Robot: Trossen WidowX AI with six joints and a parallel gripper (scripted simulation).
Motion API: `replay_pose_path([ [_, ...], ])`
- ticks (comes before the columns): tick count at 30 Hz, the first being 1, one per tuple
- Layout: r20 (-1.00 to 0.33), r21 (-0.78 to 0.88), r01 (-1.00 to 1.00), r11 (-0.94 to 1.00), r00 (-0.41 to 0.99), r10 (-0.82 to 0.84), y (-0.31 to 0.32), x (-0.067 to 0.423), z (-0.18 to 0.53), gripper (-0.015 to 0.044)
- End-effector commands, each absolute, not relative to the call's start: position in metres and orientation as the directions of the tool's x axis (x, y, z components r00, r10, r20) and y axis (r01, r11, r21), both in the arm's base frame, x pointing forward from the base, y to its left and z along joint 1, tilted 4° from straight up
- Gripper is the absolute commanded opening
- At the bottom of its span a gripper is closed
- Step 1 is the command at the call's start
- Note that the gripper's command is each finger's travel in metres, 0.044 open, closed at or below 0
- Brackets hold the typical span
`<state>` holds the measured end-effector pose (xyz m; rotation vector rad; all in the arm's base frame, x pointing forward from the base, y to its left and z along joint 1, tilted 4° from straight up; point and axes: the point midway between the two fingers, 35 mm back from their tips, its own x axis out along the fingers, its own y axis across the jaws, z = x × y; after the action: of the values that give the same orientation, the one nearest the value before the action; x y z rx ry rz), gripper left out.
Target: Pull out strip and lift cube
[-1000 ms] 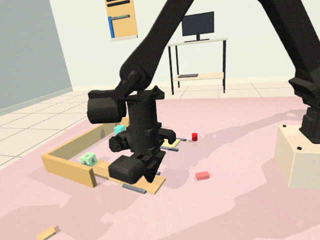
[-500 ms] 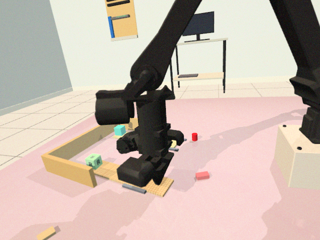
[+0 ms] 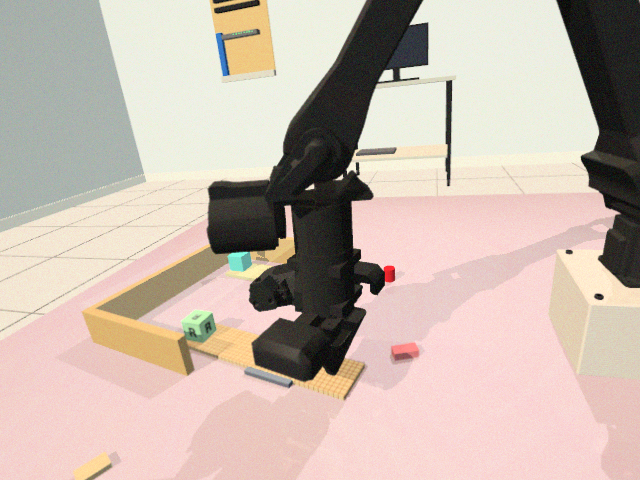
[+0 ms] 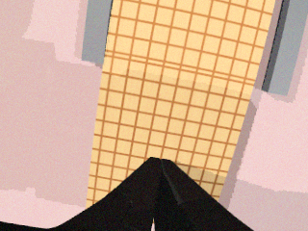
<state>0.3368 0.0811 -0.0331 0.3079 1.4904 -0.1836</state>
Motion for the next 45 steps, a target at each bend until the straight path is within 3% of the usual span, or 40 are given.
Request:
replay_pose_path([
  [1,-0.997,0.078,0.304,0.95,0.044,0.067,0.085,0.322,-0.041,0.0],
  [45,-0.997,0.078,0.304,0.949,0.039,0.069,0.103,0.261,-0.043,0.0],
])
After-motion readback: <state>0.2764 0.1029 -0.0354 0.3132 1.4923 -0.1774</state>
